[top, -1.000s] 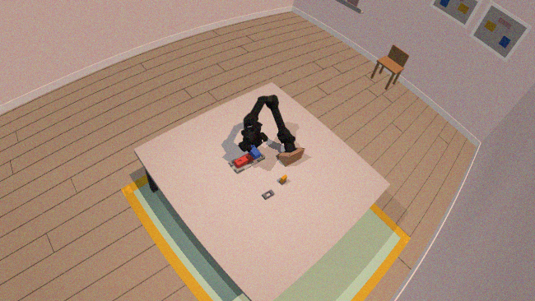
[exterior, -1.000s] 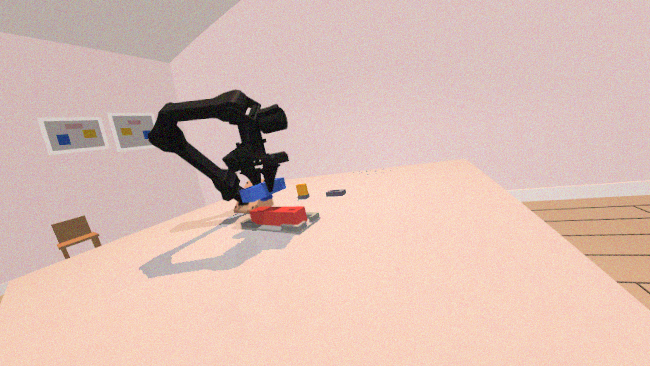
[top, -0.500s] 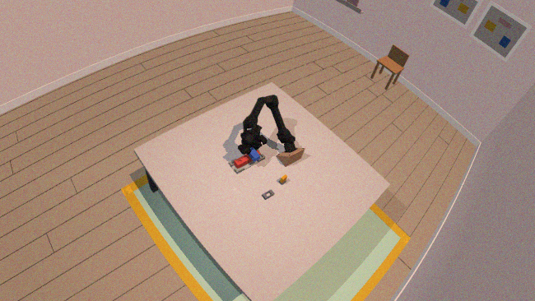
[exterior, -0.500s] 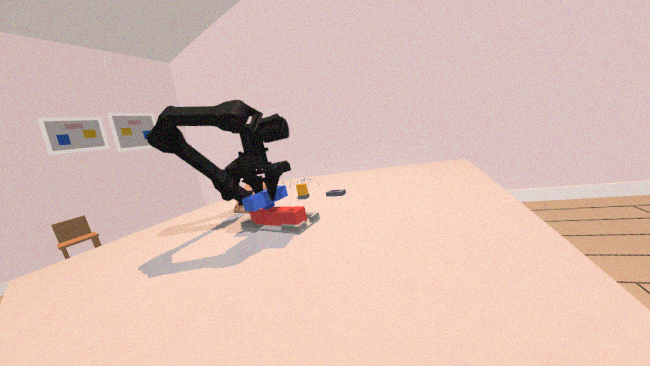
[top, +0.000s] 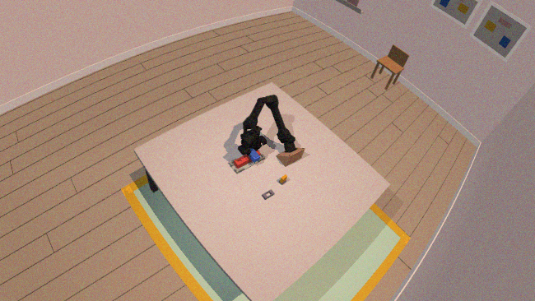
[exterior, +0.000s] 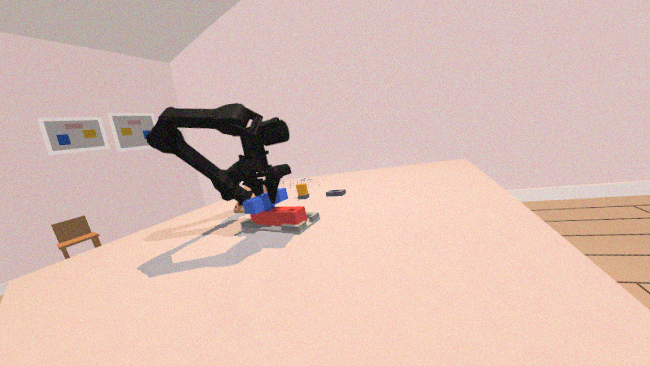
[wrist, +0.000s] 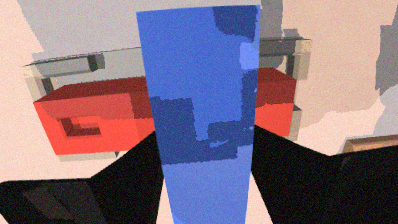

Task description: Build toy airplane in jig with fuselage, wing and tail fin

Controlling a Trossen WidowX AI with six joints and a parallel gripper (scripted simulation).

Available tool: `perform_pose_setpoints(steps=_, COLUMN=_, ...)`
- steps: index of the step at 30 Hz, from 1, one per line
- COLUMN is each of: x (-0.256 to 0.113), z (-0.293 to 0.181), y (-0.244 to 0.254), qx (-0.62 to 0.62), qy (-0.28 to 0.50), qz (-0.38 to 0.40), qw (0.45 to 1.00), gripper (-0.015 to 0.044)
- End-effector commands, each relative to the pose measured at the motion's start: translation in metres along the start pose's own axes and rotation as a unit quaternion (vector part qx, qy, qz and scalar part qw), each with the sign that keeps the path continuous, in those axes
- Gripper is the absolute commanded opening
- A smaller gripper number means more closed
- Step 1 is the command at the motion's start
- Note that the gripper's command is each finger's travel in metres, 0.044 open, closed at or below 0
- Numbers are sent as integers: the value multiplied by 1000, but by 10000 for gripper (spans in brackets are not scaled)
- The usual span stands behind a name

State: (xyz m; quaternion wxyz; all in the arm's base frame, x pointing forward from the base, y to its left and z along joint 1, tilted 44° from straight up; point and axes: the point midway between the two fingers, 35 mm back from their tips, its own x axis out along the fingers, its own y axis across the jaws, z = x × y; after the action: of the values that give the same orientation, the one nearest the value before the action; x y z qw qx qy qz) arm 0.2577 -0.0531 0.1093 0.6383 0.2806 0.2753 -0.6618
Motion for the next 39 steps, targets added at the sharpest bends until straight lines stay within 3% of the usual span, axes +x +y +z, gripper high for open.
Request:
perform_pose_setpoints(steps=1, x=0, z=0, y=0, qx=0, qy=0, qz=0, qw=1000, gripper=83)
perform_pose_setpoints(steps=3, x=0, z=0, y=0, qx=0, qy=0, qz=0, qw=1000, gripper=30)
perform_pose_setpoints(steps=19, x=0, z=0, y=0, qx=0, qy=0, qz=0, qw=1000, gripper=440)
perform_pose_setpoints(steps=28, x=-2, z=0, y=0, qx=-1, qy=0, qz=1, qw=1000, gripper=440)
perform_pose_setpoints(steps=34, x=-75, z=-1, y=0, qx=-47, qy=4, qz=22, qw=999, gripper=440)
perform_pose_setpoints(steps=39, x=-85, z=-2, y=2, qx=-52, qy=3, qz=23, qw=998, gripper=440)
